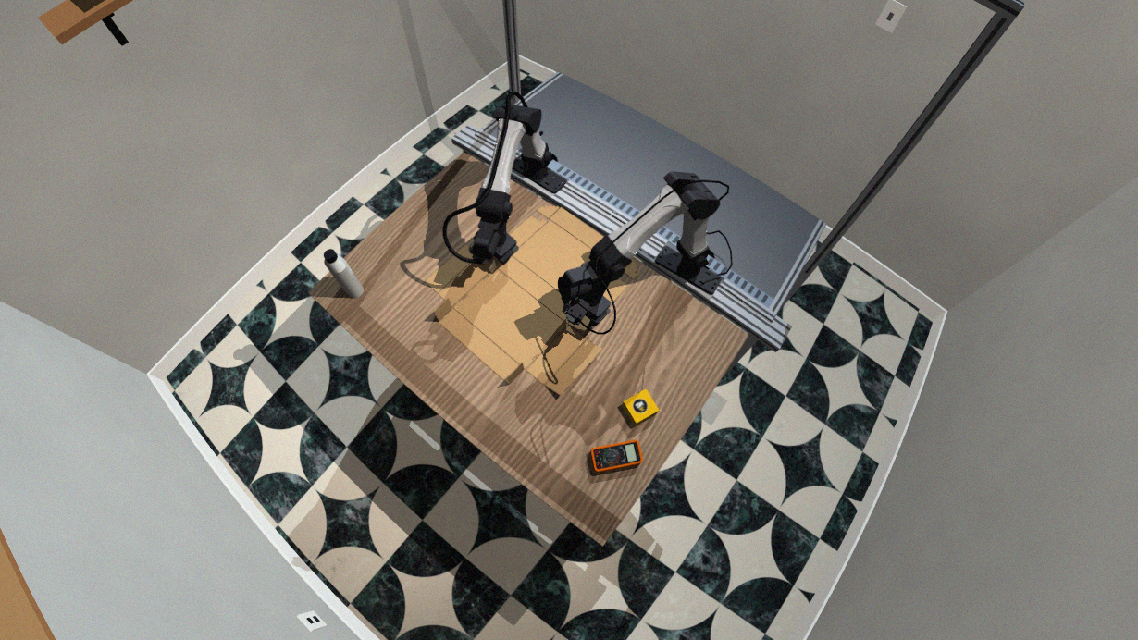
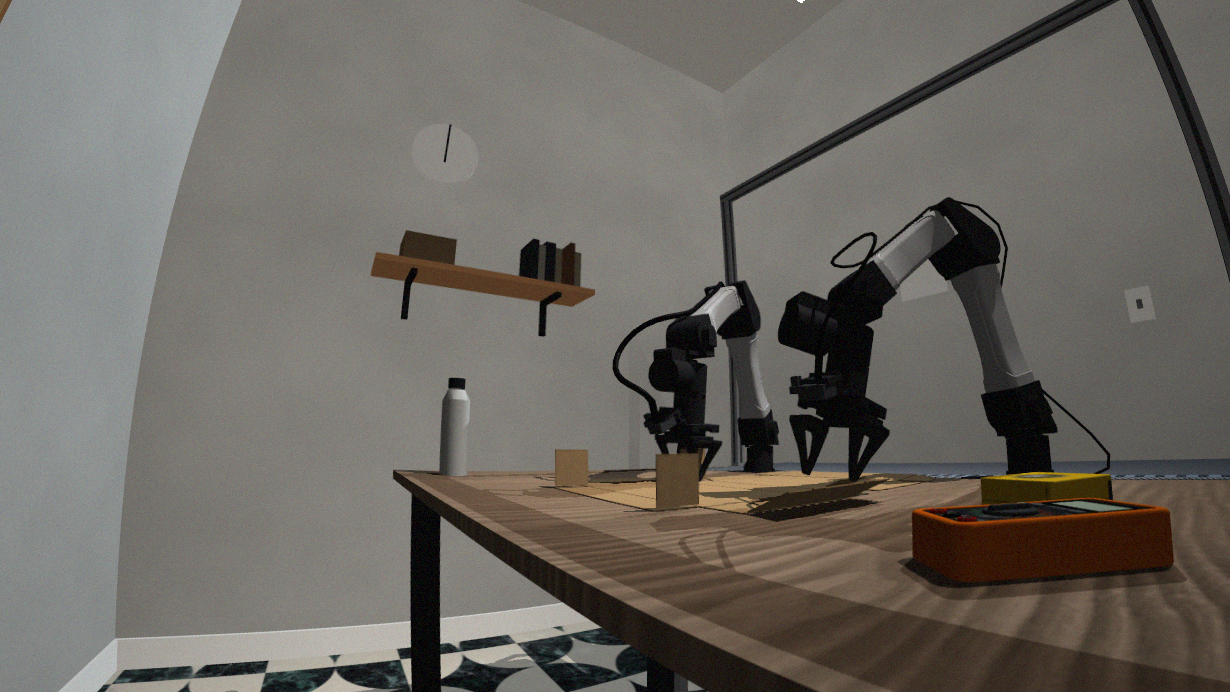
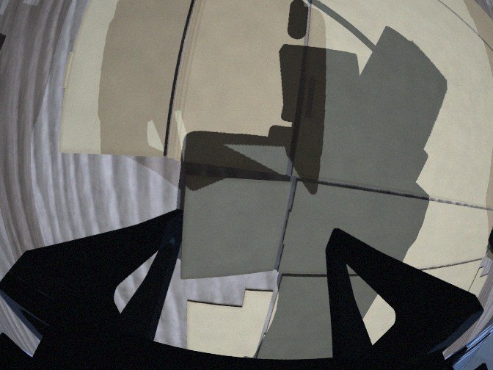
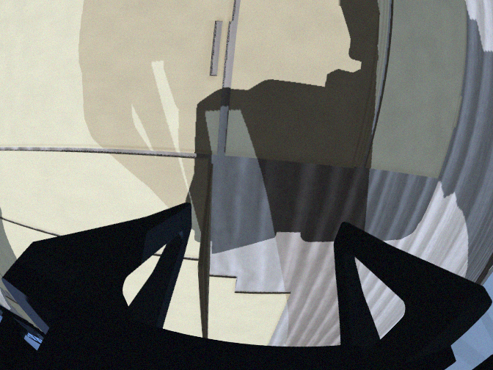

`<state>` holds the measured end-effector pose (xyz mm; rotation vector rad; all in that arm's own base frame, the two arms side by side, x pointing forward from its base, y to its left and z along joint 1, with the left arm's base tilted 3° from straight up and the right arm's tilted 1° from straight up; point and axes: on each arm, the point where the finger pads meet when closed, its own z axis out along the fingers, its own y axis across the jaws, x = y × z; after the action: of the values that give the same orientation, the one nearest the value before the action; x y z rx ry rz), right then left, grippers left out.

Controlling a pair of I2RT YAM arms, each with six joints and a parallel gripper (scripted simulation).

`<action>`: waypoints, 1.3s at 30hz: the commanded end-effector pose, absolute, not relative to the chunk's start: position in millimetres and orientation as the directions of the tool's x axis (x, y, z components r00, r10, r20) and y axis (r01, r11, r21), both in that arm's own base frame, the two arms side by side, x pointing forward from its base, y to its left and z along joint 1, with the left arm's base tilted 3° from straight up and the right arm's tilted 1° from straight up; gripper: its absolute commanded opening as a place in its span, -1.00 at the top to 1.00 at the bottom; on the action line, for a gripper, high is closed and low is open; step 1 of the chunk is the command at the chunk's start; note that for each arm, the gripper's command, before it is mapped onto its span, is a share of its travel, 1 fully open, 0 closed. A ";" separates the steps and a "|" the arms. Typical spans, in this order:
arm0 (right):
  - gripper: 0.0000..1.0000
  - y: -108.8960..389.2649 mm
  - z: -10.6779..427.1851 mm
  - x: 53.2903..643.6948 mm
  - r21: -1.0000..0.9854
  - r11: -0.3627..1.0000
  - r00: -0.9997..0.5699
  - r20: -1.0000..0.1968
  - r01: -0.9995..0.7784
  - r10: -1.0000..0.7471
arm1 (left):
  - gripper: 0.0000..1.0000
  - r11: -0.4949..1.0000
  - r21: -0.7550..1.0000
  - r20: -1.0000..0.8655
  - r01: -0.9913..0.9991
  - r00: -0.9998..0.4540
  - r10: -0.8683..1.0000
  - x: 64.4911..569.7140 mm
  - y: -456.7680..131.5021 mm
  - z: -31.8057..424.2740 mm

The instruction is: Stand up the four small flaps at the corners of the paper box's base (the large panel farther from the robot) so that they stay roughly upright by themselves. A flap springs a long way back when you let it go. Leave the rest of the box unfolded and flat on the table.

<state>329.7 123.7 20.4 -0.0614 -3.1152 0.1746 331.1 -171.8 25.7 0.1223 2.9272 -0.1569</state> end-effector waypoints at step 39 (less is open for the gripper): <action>-0.51 121.1 14.4 337.2 -0.134 0.989 -0.998 0.004 0.057 0.059 | -0.51 0.989 -0.108 -0.231 0.103 -0.970 0.076 335.3 -223.1 70.5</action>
<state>329.7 123.7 20.4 -0.0615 -3.1152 0.1746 328.4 -220.0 61.8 0.1553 2.9137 -0.1901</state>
